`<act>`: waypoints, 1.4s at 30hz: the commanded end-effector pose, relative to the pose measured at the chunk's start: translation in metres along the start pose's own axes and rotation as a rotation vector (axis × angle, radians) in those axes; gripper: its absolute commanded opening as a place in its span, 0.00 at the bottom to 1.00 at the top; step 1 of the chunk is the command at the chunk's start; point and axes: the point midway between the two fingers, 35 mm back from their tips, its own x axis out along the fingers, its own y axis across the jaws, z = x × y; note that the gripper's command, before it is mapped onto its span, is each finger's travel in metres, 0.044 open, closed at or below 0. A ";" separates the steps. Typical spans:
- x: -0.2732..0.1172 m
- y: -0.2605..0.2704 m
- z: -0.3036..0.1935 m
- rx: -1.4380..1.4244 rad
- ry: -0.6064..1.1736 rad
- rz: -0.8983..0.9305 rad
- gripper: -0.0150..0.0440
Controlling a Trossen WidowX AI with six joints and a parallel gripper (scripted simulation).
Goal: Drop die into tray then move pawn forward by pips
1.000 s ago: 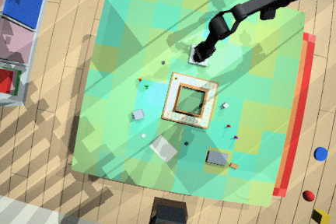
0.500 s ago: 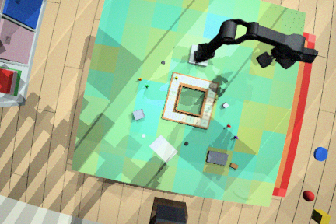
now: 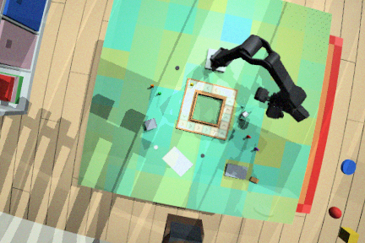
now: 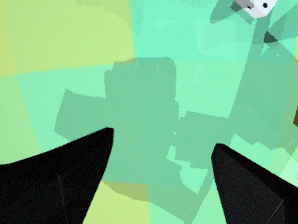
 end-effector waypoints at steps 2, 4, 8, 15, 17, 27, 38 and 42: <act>0.019 -0.035 0.065 0.301 -0.061 -0.063 0.72; 0.025 -0.053 0.090 0.425 -0.085 -0.086 0.72; 0.027 -0.059 0.102 0.469 -0.093 -0.094 0.72; 0.042 -0.061 0.106 0.469 -0.094 -0.094 0.72; 0.042 -0.061 0.106 0.469 -0.094 -0.094 0.72; 0.057 -0.062 0.107 0.469 -0.094 -0.094 0.72; 0.073 -0.064 0.108 0.469 -0.094 -0.094 0.72; 0.074 -0.064 0.108 0.469 -0.094 -0.094 0.59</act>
